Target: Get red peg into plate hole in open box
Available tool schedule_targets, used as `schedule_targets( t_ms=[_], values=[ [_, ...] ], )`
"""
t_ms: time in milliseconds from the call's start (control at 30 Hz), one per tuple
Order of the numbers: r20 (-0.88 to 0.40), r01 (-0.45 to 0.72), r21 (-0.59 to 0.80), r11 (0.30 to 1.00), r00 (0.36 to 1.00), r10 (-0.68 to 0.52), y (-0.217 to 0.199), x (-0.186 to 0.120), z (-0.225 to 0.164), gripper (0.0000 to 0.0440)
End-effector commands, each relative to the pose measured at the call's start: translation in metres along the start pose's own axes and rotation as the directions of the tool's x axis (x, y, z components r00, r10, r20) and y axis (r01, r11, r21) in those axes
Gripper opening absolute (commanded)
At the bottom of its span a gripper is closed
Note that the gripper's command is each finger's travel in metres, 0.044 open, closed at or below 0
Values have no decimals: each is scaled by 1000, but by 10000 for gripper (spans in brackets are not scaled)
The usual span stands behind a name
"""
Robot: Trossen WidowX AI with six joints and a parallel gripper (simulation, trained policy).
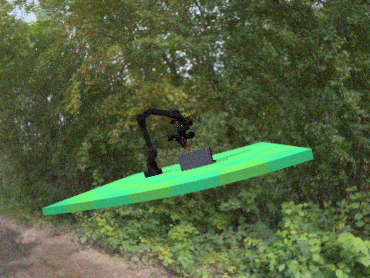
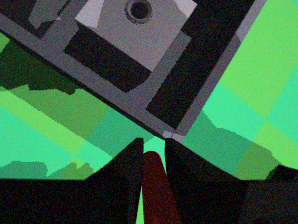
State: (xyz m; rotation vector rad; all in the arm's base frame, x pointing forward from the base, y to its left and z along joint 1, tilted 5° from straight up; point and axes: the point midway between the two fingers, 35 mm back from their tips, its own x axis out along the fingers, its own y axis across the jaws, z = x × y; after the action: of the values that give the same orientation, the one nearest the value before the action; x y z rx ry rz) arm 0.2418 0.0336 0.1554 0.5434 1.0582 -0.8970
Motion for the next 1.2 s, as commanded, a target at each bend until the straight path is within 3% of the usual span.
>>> schedule_targets(
  t_ms=[0, 567, 1167],
  values=[
    [14, 1, 27, 1000, 1000, -1, 3, 4, 14, 0],
    [32, 2, 99, 995, 999, -6, 7, 45, 81, 0],
    [-38, -26, -22, 999, 999, 26, 8, 99, 110, 0]
  ],
)
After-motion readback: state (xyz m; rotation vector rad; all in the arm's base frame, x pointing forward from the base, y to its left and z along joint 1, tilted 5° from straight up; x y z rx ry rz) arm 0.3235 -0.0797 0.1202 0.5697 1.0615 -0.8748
